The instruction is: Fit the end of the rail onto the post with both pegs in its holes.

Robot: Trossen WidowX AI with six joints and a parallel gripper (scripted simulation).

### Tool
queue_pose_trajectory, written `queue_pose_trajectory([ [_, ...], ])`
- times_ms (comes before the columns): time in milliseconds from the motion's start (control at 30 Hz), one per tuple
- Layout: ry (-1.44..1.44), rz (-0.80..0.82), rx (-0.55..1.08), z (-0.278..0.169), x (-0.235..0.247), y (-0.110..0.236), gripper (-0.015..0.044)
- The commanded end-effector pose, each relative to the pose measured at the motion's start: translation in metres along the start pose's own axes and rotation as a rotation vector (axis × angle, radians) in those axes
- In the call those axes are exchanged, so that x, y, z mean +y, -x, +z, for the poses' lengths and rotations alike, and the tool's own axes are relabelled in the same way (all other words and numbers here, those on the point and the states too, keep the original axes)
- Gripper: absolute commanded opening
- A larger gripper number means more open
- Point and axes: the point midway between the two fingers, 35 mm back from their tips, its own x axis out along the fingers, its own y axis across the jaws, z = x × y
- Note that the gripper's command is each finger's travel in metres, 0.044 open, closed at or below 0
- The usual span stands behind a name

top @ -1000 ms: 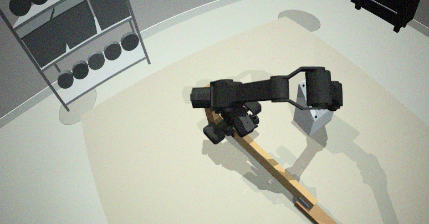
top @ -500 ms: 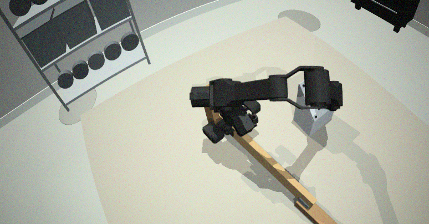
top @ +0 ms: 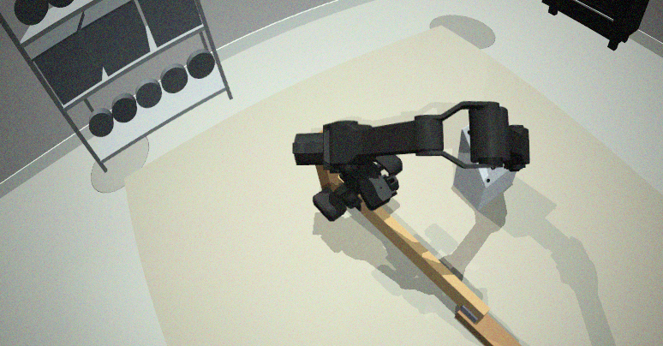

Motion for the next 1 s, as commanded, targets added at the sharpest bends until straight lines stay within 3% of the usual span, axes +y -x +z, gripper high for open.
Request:
queue_pose_trajectory([
  [0, 0.002, -0.011, 0.008, -0.0037, -0.0015, 0.0033, 0.0],
  [967, 0.002, -0.011, 0.008, -0.0065, -0.0015, 0.0035, 0.0],
])
